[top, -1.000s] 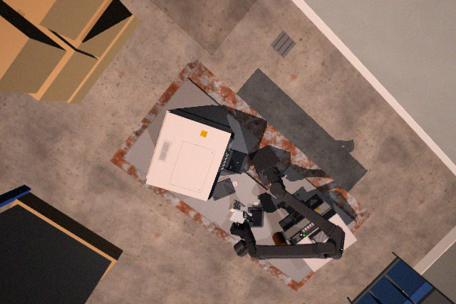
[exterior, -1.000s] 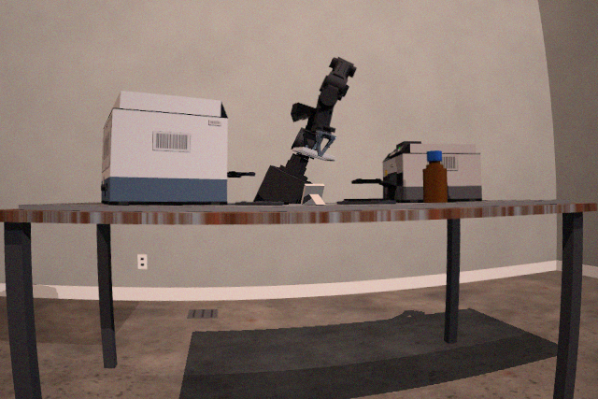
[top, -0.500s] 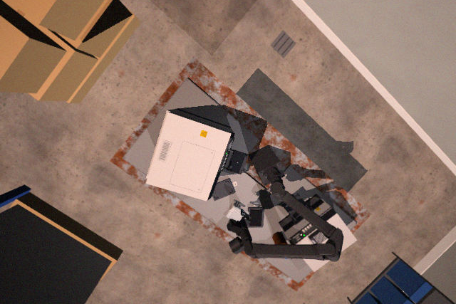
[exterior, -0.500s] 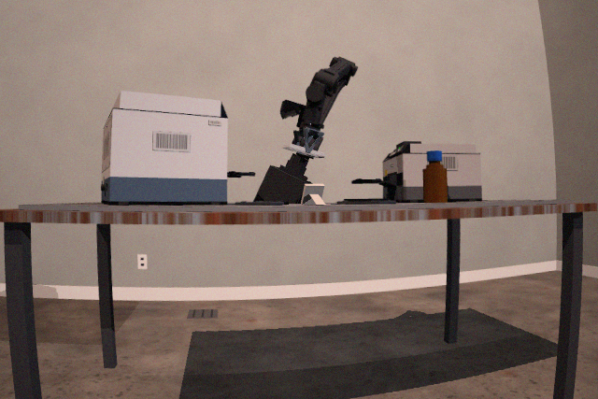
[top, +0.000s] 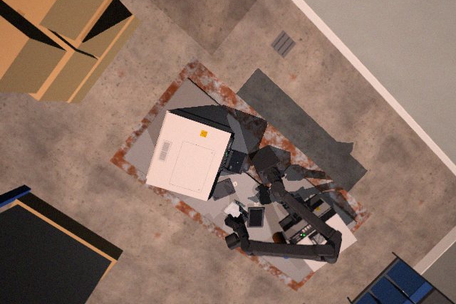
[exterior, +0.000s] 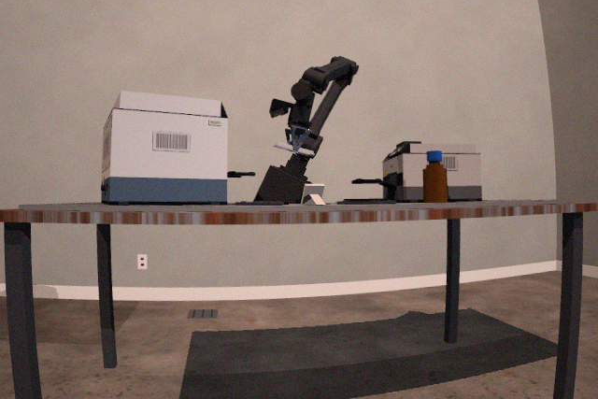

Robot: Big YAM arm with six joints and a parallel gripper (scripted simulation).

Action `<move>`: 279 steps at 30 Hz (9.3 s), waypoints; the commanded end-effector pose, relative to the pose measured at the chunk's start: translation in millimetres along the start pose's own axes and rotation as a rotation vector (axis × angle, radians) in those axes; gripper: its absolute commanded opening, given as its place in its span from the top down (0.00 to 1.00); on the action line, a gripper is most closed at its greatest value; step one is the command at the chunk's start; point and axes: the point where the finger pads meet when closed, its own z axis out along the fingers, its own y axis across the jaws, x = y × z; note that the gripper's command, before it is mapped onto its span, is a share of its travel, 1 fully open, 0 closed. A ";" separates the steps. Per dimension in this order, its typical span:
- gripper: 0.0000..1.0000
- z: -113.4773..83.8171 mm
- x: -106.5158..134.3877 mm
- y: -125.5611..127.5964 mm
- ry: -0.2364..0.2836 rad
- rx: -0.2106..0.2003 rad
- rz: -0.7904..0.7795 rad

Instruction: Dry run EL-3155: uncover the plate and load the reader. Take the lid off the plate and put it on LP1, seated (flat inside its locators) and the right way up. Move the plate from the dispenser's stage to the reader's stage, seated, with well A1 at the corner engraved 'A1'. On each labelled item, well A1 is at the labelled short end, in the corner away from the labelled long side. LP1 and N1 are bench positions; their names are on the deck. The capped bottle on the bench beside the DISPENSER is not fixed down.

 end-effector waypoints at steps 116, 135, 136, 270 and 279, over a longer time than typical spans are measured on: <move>0.14 5.0 -186.7 -205.8 0.198 0.050 1.159; 0.14 0.8 -206.0 -232.9 0.220 0.005 1.202; 0.14 -0.3 -206.9 -231.1 0.216 0.003 1.196; 0.14 96.8 -170.9 -236.5 0.245 0.034 1.231; 0.14 103.9 -166.1 -231.8 0.248 0.047 1.218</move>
